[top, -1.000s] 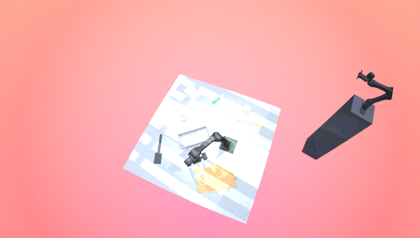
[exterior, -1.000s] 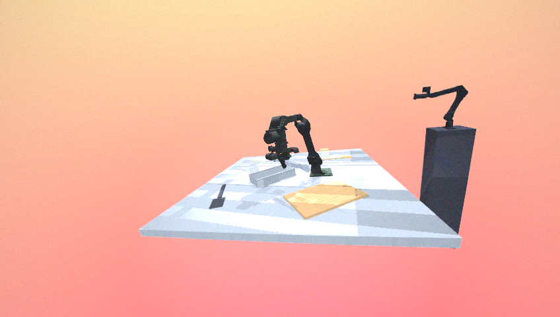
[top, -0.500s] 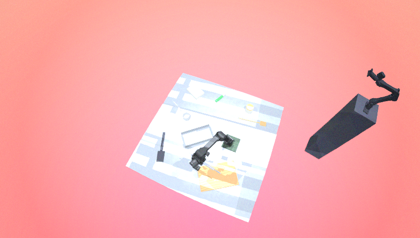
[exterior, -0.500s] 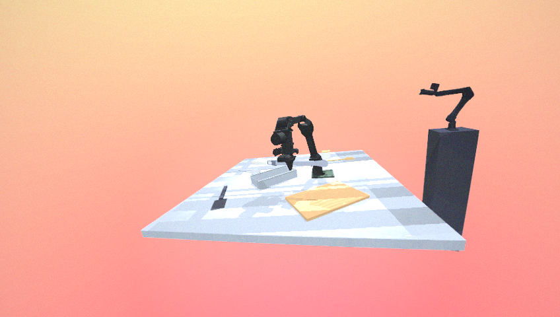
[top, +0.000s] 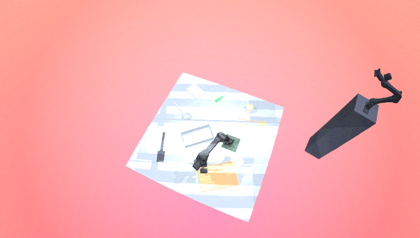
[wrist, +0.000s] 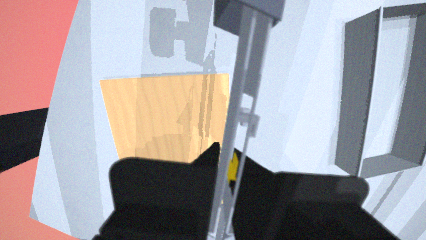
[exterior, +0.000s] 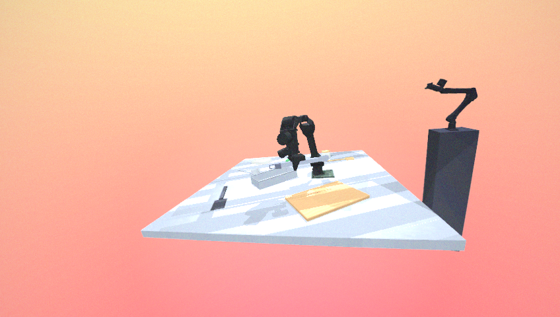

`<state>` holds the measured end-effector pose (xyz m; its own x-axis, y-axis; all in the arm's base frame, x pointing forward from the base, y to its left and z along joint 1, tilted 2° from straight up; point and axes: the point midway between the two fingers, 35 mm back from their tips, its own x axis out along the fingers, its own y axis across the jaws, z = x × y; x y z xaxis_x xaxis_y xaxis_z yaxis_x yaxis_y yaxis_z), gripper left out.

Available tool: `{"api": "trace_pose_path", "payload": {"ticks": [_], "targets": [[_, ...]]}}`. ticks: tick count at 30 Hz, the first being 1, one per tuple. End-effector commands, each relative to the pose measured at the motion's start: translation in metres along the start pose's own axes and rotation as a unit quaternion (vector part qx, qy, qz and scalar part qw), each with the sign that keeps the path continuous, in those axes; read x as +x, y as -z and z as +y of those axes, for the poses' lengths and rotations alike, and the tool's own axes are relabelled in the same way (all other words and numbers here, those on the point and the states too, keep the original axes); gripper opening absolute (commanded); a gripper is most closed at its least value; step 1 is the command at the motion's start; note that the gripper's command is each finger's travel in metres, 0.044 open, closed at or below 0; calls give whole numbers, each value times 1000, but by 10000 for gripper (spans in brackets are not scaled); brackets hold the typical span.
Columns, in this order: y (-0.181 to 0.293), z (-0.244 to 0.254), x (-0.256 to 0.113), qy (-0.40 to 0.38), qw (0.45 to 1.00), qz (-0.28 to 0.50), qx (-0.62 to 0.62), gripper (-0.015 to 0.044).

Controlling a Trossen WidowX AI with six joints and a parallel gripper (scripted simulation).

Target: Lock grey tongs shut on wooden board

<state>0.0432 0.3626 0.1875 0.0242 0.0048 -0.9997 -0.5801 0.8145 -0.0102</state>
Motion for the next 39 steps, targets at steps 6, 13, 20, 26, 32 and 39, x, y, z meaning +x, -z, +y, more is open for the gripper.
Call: {"api": "trace_pose_path", "payload": {"ticks": [6,13,20,26,32,39], "targets": [[13,12,0,-3,984,1,-176,-150],[23,20,0,-4,950,1,-311,-150],[34,28,0,-5,898,1,-440,-150],[43,35,0,-5,839,1,-545,-150],[53,41,0,-6,768,1,-641,-150],[64,48,-1,-7,671,0,-742,-150]]}}
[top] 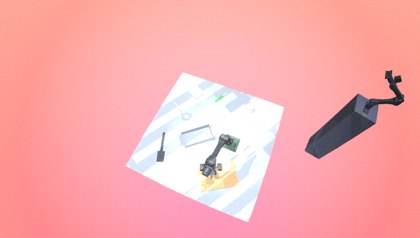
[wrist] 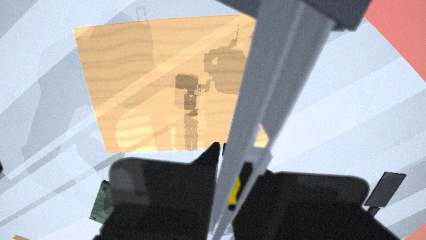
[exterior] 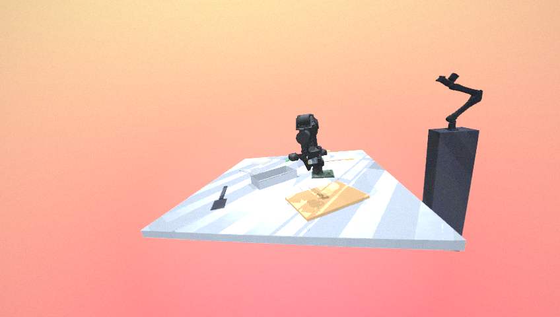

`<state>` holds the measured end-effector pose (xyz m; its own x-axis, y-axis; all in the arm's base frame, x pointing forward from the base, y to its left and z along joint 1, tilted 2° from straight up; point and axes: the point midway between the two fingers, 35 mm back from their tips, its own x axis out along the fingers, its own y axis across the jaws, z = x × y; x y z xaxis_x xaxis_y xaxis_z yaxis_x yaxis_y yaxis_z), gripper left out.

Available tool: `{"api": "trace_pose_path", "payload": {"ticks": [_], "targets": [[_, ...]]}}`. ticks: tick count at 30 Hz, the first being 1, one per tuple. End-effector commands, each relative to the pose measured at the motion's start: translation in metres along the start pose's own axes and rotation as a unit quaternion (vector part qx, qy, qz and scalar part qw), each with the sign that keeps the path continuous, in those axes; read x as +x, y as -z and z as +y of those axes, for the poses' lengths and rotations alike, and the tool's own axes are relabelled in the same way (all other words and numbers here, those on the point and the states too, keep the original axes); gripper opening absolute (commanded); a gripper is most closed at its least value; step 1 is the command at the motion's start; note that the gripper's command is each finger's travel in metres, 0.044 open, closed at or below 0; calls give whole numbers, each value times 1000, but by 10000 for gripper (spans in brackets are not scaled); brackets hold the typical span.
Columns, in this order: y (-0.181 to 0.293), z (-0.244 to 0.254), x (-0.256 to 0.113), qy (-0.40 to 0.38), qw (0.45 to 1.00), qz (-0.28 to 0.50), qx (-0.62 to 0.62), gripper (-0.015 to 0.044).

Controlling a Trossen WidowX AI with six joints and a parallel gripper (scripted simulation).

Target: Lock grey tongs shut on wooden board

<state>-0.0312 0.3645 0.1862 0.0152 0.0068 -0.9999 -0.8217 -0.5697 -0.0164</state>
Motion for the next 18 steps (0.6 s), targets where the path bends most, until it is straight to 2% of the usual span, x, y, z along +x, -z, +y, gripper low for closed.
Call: {"api": "trace_pose_path", "payload": {"ticks": [1,9,18], "targets": [[-4,7,0,-2,997,-1,-76,-150],[-11,20,0,-2,972,-2,-234,-150],[-18,36,0,-3,915,-2,-404,-150]]}}
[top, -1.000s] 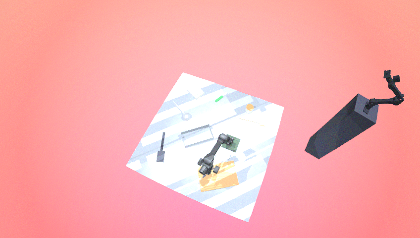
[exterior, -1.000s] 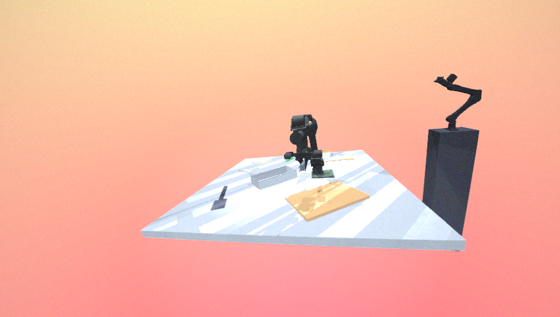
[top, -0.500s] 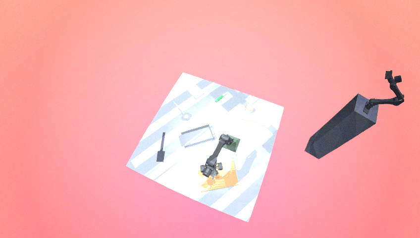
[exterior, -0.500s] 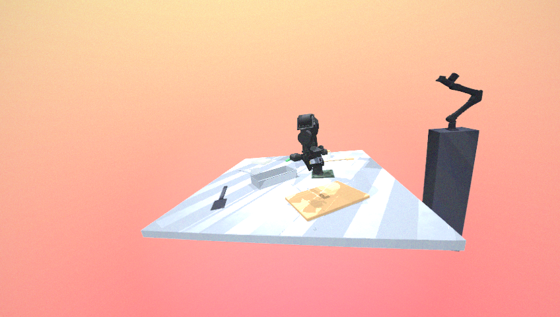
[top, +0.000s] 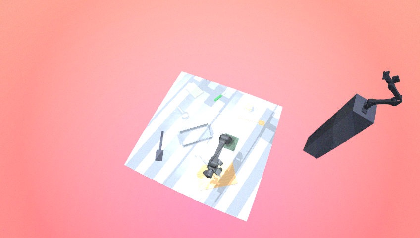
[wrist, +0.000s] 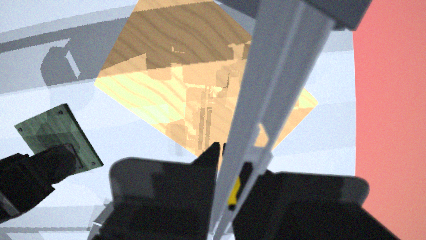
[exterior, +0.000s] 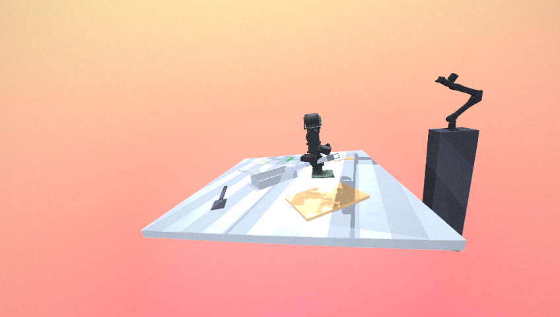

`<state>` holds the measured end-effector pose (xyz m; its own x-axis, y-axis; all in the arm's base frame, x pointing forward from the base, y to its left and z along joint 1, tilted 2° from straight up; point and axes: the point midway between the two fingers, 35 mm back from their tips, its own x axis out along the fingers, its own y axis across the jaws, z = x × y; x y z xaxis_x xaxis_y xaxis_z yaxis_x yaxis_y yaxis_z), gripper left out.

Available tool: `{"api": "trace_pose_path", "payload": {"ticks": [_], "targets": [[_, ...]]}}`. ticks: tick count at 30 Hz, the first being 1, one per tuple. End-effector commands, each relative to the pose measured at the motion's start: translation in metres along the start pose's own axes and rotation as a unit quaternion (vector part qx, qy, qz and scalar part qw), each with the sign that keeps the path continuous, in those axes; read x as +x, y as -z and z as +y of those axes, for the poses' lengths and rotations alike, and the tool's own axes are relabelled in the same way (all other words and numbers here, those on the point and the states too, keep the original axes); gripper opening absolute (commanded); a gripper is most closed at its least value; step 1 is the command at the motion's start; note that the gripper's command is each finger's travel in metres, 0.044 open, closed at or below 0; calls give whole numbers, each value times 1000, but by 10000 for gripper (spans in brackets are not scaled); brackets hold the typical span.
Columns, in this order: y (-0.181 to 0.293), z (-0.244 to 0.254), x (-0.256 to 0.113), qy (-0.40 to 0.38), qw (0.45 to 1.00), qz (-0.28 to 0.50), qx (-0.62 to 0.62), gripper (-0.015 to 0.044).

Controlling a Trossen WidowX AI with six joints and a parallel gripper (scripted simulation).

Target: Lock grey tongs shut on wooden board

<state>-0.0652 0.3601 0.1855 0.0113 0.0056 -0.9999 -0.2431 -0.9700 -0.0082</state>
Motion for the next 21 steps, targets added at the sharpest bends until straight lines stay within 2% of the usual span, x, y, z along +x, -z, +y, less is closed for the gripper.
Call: {"api": "trace_pose_path", "payload": {"ticks": [1,16,21], "targets": [[-7,3,0,-1,997,-2,-76,-150],[-32,16,0,-1,932,-3,-364,-150],[-33,17,0,-1,927,-3,-376,-150]]}}
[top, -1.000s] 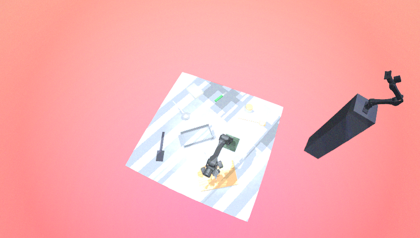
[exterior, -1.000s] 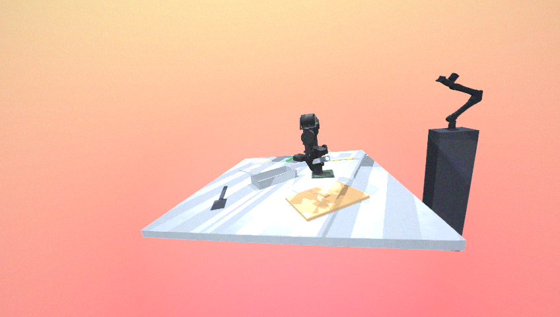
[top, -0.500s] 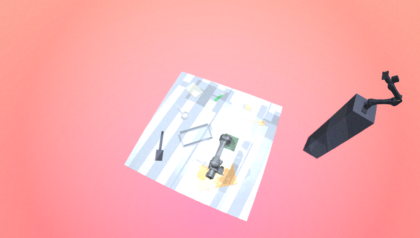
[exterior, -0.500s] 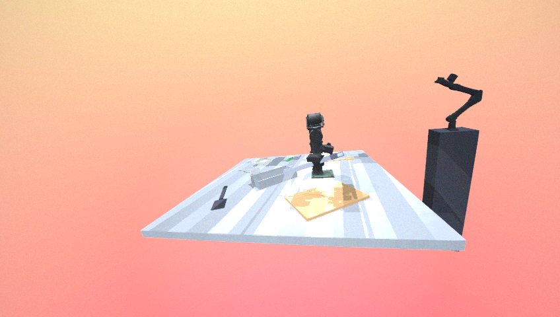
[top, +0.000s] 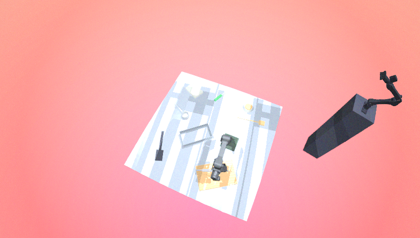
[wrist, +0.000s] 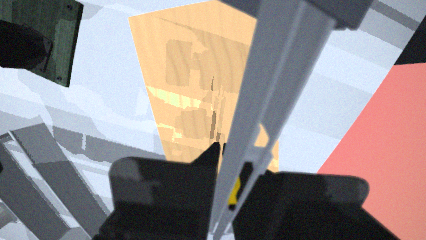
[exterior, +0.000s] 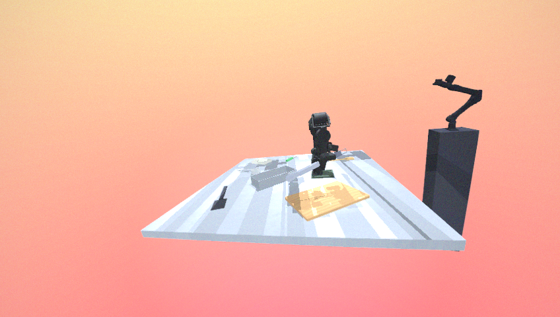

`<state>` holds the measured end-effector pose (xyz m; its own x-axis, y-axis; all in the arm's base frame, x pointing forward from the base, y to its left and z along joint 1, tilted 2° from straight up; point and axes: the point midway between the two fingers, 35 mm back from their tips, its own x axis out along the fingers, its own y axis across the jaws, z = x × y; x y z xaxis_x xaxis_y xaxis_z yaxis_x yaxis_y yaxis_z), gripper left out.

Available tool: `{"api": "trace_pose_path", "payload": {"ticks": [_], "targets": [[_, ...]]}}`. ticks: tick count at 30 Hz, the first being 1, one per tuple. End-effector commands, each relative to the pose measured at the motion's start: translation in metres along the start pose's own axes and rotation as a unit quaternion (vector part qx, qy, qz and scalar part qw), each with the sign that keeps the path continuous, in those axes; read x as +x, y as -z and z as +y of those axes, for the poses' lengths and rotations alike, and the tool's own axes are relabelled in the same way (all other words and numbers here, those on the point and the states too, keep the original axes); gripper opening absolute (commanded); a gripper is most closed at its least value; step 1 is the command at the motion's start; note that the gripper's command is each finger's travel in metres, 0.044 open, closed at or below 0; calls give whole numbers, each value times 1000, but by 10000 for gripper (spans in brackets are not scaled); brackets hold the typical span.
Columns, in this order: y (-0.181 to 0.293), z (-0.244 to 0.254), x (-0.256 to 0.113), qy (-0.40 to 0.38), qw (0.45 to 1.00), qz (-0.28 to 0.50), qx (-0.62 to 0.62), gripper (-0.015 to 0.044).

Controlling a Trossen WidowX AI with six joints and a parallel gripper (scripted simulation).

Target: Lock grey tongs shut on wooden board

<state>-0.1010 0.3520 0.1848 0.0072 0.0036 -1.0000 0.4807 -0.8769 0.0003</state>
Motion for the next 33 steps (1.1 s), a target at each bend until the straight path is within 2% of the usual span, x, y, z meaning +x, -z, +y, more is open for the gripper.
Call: {"api": "trace_pose_path", "payload": {"ticks": [1,5,9,21,33], "targets": [[0,0,0,0,1000,-1,-12,-150],[0,0,0,-2,1000,2,-11,-150],[-1,4,7,-23,999,38,1,-150],[-5,16,23,-72,965,249,42,-150],[-17,12,16,-12,889,456,47,-150]]}}
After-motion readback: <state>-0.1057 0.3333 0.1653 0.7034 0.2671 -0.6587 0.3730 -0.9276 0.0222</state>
